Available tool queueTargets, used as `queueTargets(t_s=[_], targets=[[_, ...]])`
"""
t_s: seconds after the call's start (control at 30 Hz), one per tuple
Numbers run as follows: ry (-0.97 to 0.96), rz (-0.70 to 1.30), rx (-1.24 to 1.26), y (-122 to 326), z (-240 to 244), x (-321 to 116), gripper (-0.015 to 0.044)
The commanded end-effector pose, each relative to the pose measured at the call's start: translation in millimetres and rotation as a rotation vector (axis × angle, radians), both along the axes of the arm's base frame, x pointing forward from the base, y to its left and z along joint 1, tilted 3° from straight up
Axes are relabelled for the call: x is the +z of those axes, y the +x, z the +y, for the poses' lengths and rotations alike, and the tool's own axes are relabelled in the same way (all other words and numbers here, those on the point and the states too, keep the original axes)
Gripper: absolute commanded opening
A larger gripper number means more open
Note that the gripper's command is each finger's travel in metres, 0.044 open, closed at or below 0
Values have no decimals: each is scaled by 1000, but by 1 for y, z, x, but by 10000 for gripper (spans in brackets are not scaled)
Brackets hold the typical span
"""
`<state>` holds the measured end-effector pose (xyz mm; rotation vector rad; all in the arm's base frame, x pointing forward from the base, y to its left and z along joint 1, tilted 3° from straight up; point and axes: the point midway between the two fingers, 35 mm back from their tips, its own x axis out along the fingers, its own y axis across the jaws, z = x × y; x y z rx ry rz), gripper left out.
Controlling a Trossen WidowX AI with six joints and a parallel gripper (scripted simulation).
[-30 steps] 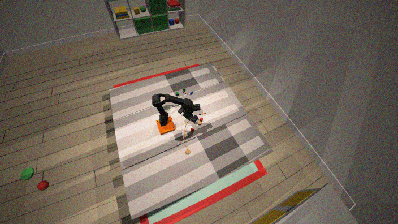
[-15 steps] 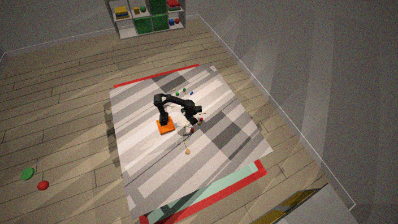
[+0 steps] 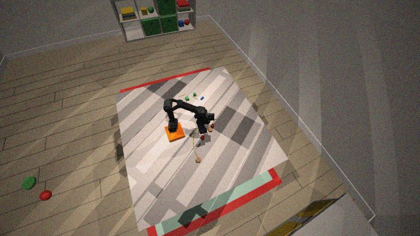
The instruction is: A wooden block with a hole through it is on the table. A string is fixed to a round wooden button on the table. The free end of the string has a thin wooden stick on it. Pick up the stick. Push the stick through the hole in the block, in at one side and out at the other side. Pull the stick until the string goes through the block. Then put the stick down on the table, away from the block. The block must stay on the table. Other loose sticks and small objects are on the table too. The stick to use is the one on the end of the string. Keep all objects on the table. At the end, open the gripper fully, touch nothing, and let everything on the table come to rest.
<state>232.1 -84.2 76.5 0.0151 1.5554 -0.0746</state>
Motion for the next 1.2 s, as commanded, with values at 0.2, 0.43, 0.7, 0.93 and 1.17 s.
queueTargets(t_s=[0.2,0.43,0.7,0.93,1.17], targets=[[-2,13,-227,0,-13,1,0],[-3,18,-383,0,-21,2,0],[-7,23,-563,-1,-31,3,0],[-11,28,-719,-2,-39,4,0],[-16,33,-874,-3,-47,4,0]])
